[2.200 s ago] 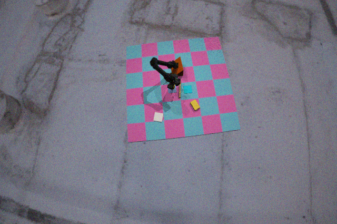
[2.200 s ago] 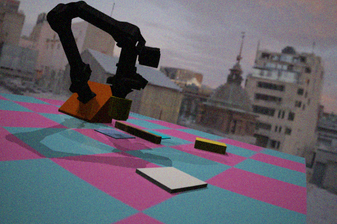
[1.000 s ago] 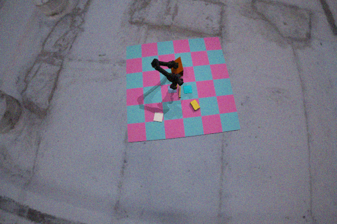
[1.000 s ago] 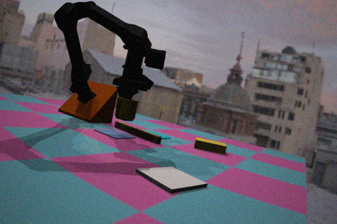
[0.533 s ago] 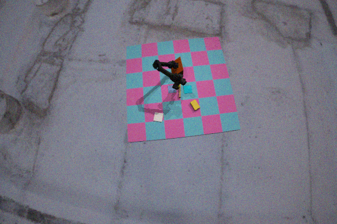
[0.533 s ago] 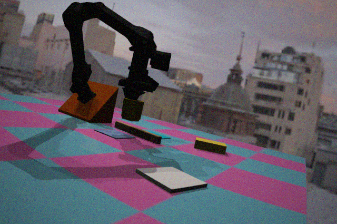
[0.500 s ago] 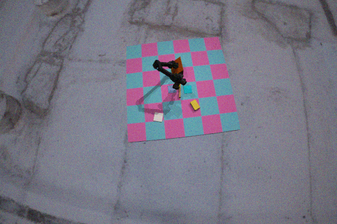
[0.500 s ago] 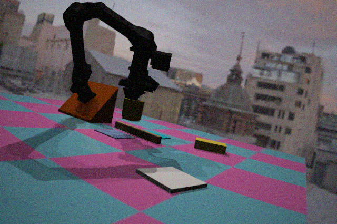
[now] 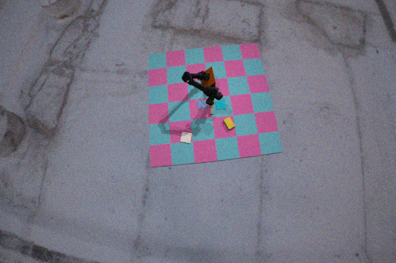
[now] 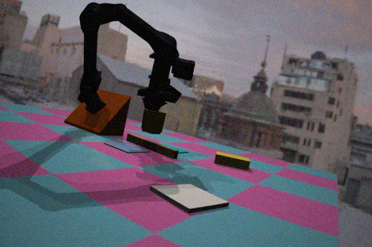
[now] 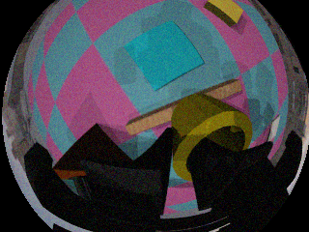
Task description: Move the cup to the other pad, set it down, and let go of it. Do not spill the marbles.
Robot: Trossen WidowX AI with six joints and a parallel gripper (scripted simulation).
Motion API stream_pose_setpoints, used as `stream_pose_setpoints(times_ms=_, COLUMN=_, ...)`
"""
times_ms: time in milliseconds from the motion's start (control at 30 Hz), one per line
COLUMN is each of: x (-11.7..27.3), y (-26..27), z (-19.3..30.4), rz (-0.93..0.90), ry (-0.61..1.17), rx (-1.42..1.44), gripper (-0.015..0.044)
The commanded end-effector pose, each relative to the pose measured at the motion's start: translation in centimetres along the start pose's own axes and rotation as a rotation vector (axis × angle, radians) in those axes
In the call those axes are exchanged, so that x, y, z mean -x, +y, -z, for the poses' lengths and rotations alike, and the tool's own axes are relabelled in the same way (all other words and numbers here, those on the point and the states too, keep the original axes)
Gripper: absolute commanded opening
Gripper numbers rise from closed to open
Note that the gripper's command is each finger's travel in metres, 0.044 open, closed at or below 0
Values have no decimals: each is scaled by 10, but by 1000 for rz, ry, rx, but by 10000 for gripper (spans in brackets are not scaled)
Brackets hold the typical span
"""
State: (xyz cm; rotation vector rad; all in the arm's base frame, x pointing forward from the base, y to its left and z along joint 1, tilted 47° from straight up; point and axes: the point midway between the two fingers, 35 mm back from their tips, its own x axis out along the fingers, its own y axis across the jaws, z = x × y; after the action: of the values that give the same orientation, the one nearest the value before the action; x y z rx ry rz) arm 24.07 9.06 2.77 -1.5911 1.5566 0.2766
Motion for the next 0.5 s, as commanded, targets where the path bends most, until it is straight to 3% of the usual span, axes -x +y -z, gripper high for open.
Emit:
stream_pose_setpoints(times_ms=0, x=1, y=3, z=-9, rz=-2, ry=-3, rx=-6, gripper=0)
stream_pose_setpoints(times_ms=467, x=2, y=12, z=-34, rz=-2, ry=-4, rx=-6, gripper=0)
